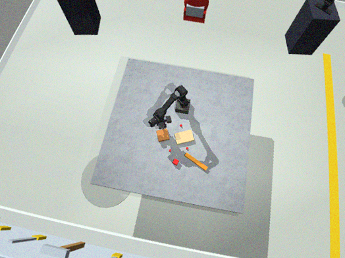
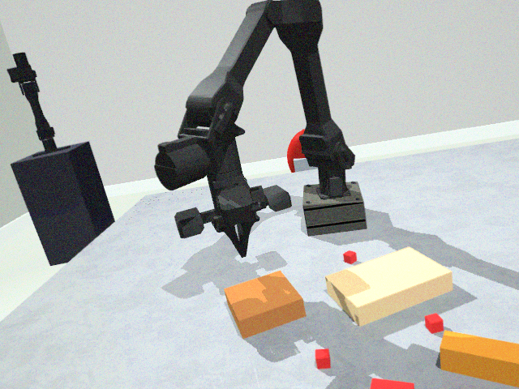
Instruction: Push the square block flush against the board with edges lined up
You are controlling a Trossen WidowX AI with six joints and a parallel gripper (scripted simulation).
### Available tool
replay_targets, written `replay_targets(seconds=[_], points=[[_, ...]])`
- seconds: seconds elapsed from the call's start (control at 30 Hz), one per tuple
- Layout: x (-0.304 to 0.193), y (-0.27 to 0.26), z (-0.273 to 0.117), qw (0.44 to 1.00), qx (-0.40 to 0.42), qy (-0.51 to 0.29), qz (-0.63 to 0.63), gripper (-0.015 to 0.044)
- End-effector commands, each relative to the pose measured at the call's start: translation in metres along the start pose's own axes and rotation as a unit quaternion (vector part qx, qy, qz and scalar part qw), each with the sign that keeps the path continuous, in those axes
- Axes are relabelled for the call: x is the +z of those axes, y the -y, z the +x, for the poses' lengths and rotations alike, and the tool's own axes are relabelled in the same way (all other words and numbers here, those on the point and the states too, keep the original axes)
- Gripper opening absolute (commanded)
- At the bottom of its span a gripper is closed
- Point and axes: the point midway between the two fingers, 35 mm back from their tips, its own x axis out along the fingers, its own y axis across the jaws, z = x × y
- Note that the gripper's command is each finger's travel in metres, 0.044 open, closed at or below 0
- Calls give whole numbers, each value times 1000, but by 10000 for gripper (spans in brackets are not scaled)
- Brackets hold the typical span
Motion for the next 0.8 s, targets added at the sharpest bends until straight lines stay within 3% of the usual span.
replay_targets(seconds=[0.0,0.17,0.77], points=[[7,-1,1,1000,2,-1,3,0],[7,-1,52,1000,2,0,3,0],[14,0,53,1000,2,0,2,0]])
